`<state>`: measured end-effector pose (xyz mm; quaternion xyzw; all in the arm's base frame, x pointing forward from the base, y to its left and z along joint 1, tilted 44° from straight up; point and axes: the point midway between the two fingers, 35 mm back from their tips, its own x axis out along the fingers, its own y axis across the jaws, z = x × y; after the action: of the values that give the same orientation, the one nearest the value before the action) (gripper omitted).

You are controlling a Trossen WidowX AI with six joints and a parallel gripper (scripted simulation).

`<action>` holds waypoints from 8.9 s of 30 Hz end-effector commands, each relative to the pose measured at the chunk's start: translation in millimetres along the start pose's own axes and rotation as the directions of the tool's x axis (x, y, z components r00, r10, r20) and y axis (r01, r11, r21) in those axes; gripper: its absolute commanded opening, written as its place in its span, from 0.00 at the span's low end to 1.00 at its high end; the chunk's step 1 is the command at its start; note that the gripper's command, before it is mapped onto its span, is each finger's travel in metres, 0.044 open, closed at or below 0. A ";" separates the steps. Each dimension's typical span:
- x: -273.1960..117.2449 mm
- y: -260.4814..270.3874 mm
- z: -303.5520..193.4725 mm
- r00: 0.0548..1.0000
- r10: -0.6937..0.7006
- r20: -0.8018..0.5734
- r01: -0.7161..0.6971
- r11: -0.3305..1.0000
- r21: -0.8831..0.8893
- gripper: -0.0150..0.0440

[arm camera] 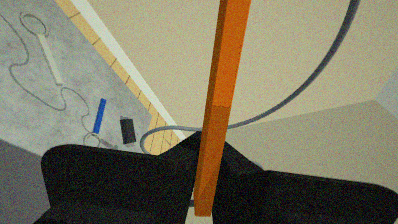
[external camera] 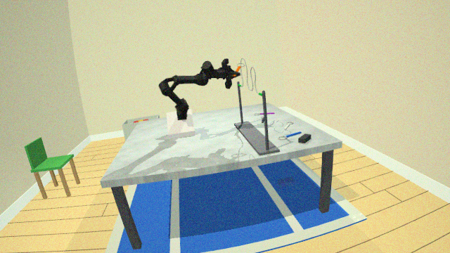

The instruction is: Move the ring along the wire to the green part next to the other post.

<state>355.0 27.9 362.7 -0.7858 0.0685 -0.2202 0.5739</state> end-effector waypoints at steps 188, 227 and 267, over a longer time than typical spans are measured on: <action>-28.5 237.0 16.1 0.905 0.396 0.154 -0.359 0.519 0.776 0.00; -51.2 256.3 52.9 0.893 0.415 0.175 -0.370 0.456 0.809 0.00; -54.1 274.3 53.6 0.893 0.414 0.175 -0.370 0.456 0.809 0.00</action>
<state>369.4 2.9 80.2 -0.3785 0.1491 -0.1085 0.9071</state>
